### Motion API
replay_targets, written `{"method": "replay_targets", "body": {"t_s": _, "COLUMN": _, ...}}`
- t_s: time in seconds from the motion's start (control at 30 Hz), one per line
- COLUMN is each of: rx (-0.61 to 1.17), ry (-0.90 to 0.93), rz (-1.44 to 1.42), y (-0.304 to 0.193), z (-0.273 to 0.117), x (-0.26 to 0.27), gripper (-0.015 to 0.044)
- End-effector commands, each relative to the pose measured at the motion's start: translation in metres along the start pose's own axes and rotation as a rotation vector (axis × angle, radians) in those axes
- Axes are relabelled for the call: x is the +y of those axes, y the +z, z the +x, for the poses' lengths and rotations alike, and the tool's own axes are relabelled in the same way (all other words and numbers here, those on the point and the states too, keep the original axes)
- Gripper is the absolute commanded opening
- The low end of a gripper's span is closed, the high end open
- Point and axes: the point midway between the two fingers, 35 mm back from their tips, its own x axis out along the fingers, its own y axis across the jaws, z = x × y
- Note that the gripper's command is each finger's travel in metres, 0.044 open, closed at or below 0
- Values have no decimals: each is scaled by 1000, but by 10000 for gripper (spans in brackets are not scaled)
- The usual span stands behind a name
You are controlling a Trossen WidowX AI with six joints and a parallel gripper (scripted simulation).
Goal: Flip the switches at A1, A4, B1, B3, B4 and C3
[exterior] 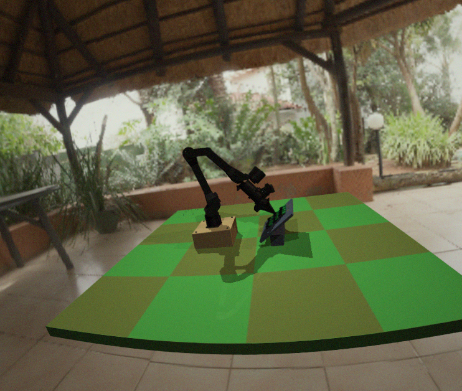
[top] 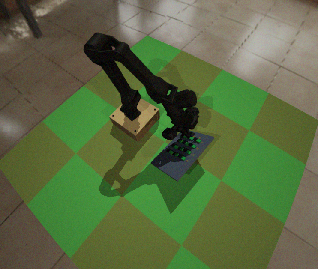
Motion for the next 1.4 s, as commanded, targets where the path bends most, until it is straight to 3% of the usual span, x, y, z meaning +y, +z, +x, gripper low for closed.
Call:
{"method": "replay_targets", "body": {"t_s": 0.0, "rx": -1, "ry": 4, "rz": -4, "y": 0, "z": 1, "x": 1, "gripper": 0}}
{"method": "replay_targets", "body": {"t_s": 0.63, "rx": -1, "ry": 4, "rz": -4, "y": 0, "z": 3, "x": 1, "gripper": 0}}
{"method": "replay_targets", "body": {"t_s": 0.9, "rx": 27, "ry": 4, "rz": -3, "y": 3, "z": -60, "x": 1, "gripper": 0}}
{"method": "replay_targets", "body": {"t_s": 1.13, "rx": 28, "ry": 4, "rz": -4, "y": 3, "z": -62, "x": -1, "gripper": 0}}
{"method": "replay_targets", "body": {"t_s": 1.37, "rx": 35, "ry": 1, "rz": -5, "y": 18, "z": -60, "x": -50, "gripper": 0}}
